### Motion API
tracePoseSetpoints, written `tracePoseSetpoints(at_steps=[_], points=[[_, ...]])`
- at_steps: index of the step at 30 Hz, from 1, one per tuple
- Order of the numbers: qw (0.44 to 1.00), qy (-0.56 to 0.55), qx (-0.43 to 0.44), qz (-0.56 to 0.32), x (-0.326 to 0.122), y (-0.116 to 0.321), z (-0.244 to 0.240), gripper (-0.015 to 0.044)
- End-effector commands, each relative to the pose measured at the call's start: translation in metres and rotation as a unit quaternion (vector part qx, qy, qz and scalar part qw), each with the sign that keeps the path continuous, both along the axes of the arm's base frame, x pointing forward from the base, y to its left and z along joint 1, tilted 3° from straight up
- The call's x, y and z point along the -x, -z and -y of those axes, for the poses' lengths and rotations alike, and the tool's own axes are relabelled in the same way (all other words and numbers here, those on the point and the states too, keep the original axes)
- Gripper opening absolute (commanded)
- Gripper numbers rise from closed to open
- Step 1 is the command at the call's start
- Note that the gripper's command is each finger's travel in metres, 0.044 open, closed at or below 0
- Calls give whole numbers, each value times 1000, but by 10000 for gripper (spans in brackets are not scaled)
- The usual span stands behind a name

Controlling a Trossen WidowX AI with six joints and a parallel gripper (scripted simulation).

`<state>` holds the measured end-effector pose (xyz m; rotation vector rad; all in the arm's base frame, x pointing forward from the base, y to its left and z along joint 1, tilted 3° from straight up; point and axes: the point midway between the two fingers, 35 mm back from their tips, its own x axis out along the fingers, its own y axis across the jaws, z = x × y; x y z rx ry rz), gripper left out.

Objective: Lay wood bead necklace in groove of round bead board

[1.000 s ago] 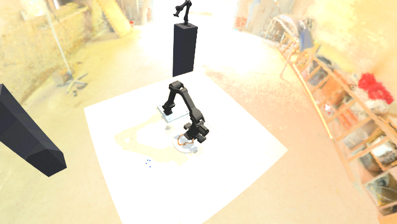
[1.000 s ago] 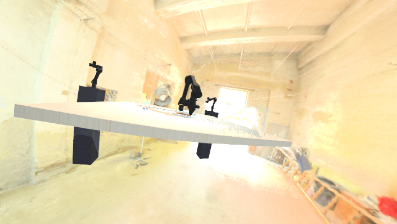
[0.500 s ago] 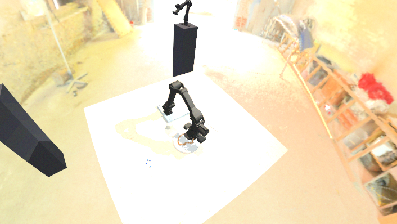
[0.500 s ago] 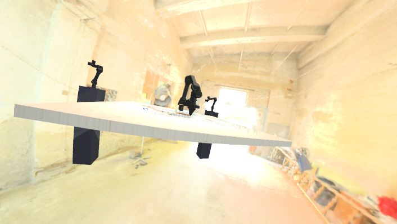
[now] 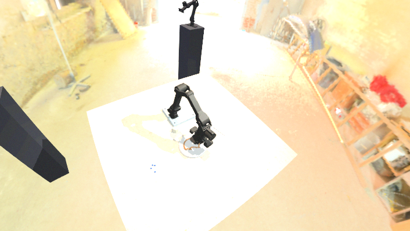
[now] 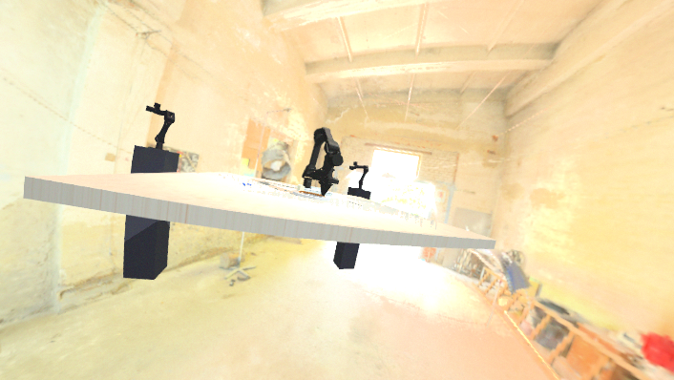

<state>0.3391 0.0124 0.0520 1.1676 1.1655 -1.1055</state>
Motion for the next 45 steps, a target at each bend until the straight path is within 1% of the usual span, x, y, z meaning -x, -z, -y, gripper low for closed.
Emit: tracePoseSetpoints(at_steps=[1,15,22,30,38,45], points=[[1000,0,0,0,0,0,0,0],[1000,2,1,-1,2,-6,0,0],[1000,2,1,-1,-11,-7,-5,0],[1000,2,1,-1,-11,-7,-5,0],[1000,2,1,-1,-12,1,-5,0],[1000,0,-1,1,-13,-3,-6,184]])
